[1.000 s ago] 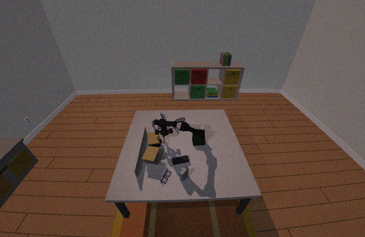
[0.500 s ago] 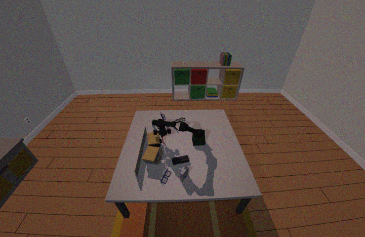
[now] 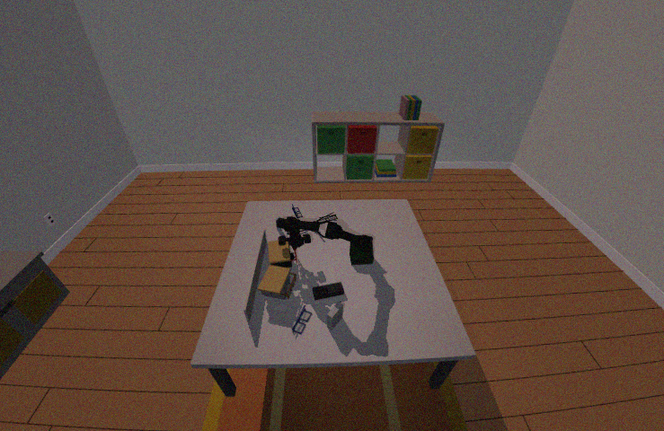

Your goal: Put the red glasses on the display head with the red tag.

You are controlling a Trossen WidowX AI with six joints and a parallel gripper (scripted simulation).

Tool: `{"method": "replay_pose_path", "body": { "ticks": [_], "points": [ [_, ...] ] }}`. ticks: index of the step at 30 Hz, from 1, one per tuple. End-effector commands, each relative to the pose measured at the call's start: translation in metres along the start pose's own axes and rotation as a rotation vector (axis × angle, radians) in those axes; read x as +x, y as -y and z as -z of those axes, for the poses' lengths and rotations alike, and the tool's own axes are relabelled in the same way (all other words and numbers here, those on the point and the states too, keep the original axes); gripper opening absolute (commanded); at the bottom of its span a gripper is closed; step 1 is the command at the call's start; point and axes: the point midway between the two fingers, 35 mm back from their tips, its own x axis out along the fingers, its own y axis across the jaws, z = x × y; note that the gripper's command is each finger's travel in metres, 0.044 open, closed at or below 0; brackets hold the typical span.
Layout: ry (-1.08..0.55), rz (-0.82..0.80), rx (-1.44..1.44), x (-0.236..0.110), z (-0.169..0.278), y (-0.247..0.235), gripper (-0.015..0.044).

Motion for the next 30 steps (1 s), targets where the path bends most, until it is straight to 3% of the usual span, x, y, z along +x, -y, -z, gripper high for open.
{"method": "replay_pose_path", "body": {
  "ticks": [1,11,15,24,30],
  "points": [
    [0.005,0.003,0.005,0.001,0.0,0.0,0.0],
    [0.005,0.003,0.005,0.005,0.0,0.0,0.0],
    [0.0,0.0,-0.001,0.004,0.0,0.0,0.0105],
    [0.0,-0.003,0.0,0.003,0.0,0.0,0.0107],
    [-0.003,-0.064,0.004,-0.022,0.001,0.003,0.0107]
  ]
}}
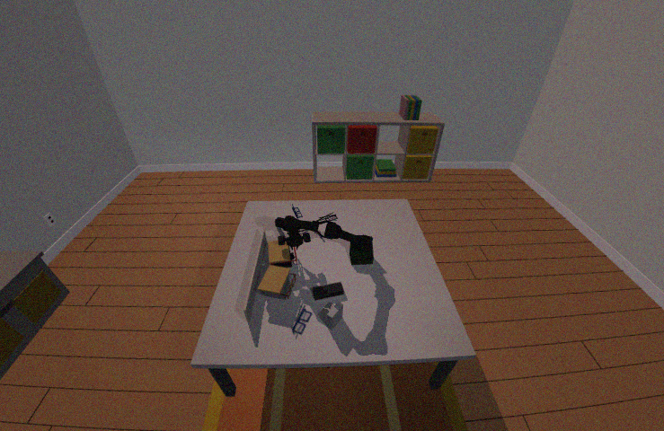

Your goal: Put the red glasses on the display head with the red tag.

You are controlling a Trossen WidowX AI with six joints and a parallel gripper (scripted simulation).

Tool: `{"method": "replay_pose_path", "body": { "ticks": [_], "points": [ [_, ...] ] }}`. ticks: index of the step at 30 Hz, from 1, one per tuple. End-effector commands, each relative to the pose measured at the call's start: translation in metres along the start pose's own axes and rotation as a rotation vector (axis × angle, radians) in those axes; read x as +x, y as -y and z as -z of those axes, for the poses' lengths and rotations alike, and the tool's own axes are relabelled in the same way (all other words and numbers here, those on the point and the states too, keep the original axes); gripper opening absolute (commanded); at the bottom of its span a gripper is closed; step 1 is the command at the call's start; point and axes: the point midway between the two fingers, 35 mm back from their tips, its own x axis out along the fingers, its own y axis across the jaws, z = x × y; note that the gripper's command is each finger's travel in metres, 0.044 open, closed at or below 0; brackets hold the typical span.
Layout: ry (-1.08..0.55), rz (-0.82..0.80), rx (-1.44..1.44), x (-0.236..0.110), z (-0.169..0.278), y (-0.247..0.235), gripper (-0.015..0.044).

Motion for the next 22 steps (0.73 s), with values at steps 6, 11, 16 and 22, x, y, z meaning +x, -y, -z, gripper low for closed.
{"method": "replay_pose_path", "body": {
  "ticks": [6,11,16,22],
  "points": [
    [-0.007,-0.037,0.0,-0.021,0.003,0.0,0.0107],
    [-0.008,-0.038,0.001,-0.027,0.003,-0.023,0.0107],
    [-0.008,-0.038,0.001,-0.029,0.003,-0.036,0.0107],
    [-0.008,-0.039,0.002,-0.04,0.003,-0.055,0.0107]
  ]
}}
